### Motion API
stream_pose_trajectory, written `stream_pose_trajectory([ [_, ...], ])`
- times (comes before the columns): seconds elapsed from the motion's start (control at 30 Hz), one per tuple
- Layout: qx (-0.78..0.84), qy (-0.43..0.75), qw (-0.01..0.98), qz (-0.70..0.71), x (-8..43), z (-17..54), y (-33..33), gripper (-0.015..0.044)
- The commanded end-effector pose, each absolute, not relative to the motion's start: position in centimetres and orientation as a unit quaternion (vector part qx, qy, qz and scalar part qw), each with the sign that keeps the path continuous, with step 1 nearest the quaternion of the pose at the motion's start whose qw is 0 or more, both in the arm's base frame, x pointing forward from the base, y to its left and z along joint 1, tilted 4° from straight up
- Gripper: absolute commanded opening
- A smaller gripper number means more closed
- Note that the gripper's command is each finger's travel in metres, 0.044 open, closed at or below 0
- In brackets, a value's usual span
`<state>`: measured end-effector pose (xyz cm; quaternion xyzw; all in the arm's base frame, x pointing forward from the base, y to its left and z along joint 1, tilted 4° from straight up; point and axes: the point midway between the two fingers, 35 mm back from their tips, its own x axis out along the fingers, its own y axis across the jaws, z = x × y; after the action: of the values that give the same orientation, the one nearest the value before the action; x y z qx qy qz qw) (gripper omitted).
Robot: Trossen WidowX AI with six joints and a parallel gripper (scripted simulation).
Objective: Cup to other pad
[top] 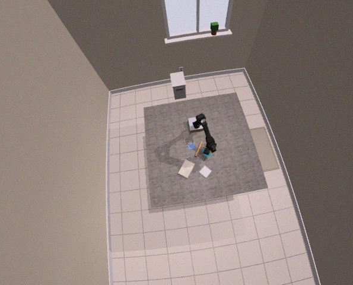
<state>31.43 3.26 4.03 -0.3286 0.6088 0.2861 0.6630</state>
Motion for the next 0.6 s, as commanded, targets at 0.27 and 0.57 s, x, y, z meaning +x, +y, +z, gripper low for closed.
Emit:
stream_pose_trajectory([
  [0.27, -0.329, 0.609, 0.664, 0.284, 31.4, 5.9, 3.3, 0.0147],
  [0.57, -0.328, 0.610, 0.663, 0.284, 31.3, 7.3, 3.4, 0.0147],
])
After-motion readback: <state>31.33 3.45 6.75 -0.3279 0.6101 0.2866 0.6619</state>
